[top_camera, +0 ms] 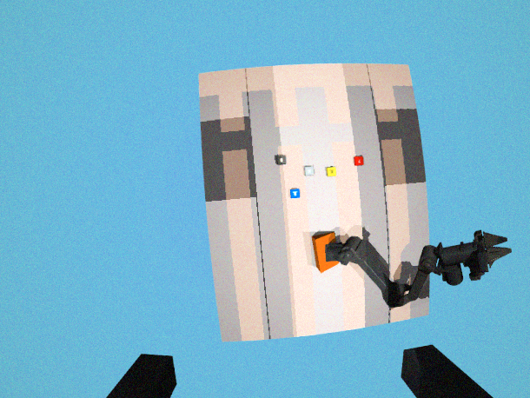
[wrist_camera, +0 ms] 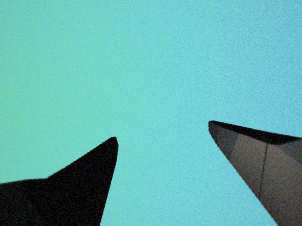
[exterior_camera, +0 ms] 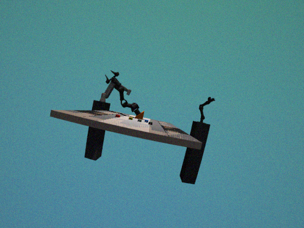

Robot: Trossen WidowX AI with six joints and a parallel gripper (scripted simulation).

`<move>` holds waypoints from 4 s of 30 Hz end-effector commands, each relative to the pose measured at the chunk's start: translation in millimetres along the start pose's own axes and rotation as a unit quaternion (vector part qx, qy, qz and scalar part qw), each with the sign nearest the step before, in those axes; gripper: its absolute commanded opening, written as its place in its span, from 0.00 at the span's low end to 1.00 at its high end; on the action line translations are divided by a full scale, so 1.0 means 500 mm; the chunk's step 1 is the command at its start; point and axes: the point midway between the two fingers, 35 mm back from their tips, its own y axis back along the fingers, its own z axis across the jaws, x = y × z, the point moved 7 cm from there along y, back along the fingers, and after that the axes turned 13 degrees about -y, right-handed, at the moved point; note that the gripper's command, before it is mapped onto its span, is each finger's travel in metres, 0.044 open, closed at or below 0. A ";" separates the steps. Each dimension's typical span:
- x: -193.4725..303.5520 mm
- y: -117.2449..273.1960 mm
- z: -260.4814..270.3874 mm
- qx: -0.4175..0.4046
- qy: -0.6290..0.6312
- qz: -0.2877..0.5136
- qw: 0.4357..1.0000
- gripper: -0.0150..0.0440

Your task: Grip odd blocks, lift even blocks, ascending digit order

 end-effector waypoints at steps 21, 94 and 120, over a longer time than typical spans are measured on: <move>0.605 0.186 -0.037 0.187 0.033 0.635 0.749 0.93; 0.663 0.902 0.072 0.325 0.439 0.837 0.039 0.93; 0.790 0.905 0.064 0.318 0.437 0.840 0.039 0.93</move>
